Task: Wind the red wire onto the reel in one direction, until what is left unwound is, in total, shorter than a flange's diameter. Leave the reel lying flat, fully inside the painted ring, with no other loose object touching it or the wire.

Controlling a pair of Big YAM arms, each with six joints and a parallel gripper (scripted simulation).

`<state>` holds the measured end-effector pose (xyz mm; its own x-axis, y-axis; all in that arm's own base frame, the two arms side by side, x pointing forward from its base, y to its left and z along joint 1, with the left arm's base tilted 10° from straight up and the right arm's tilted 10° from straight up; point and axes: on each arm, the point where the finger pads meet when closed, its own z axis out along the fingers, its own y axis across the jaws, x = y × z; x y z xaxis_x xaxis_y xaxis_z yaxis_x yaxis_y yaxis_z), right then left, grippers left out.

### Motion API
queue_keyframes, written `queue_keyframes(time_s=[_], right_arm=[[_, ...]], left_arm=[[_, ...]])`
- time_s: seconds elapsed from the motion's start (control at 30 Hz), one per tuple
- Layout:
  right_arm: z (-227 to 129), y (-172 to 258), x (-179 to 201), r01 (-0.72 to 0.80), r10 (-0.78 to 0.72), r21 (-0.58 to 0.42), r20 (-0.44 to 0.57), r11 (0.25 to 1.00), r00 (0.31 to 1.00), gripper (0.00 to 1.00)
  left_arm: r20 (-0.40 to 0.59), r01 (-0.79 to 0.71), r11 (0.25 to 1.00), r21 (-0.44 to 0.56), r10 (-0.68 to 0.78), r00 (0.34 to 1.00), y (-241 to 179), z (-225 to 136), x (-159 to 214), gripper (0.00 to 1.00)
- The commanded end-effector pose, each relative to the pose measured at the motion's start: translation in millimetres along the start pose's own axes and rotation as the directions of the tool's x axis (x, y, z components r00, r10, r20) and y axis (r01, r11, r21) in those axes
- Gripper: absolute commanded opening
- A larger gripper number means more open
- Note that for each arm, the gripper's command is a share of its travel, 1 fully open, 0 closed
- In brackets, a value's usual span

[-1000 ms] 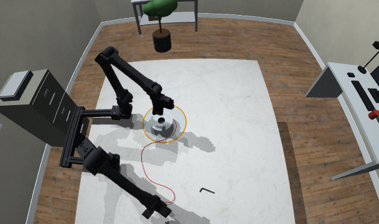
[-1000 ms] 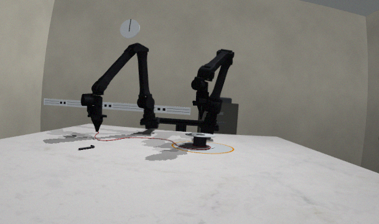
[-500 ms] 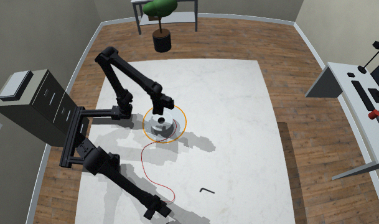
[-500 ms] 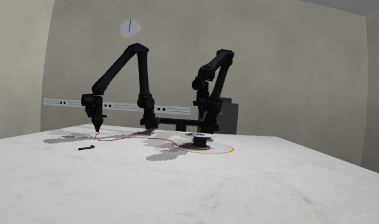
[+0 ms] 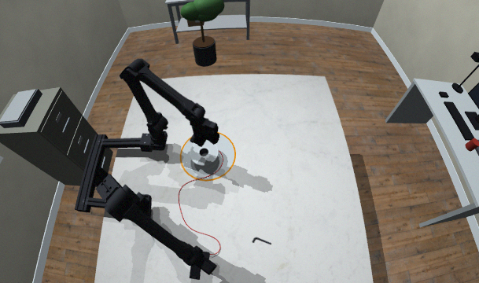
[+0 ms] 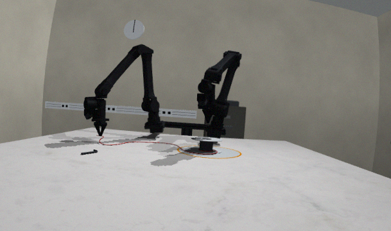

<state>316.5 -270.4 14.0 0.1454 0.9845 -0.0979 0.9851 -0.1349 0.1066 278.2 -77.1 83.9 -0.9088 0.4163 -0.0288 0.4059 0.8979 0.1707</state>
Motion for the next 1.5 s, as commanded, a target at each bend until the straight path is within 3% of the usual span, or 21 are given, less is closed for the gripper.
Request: queue_keyframes(time_s=[0.0,0.07,0.33,0.43,0.63,1.13,1.47], right_arm=[[-5,8,-3,0.176,-0.176,-0.024,0.017,0.984,0.984,0.00],[-5,8,-3,0.242,-0.241,-0.023,0.018,0.970,0.970,0.00],[-4,7,-2,0.273,-0.272,-0.022,0.019,0.962,0.962,0.00],[-4,7,-2,0.275,-0.275,-0.022,0.019,0.961,0.961,0.00],[-5,8,-3,0.283,-0.283,-0.022,0.019,0.959,0.959,0.00],[-6,9,-4,0.285,-0.284,-0.022,0.019,0.958,0.959,0.00],[-6,9,-4,0.285,-0.284,-0.022,0.019,0.958,0.959,0.00]], left_arm=[[0.025,-0.250,0.968,0.000,0.250,0.968,5,-12,-17,0.00],[0.025,-0.365,0.931,-0.003,0.365,0.931,5,-12,-17,0.00],[0.021,-0.712,0.702,-0.012,0.712,0.702,5,-12,-17,0.00],[0.021,-0.739,0.674,-0.013,0.739,0.674,5,-12,-17,0.00],[0.019,-0.830,0.557,-0.016,0.831,0.557,5,-12,-17,0.00],[0.018,-0.846,0.534,-0.017,0.846,0.533,6,-8,-17,0.00],[0.018,-0.846,0.534,-0.017,0.846,0.533,4,33,-13,0.00]])
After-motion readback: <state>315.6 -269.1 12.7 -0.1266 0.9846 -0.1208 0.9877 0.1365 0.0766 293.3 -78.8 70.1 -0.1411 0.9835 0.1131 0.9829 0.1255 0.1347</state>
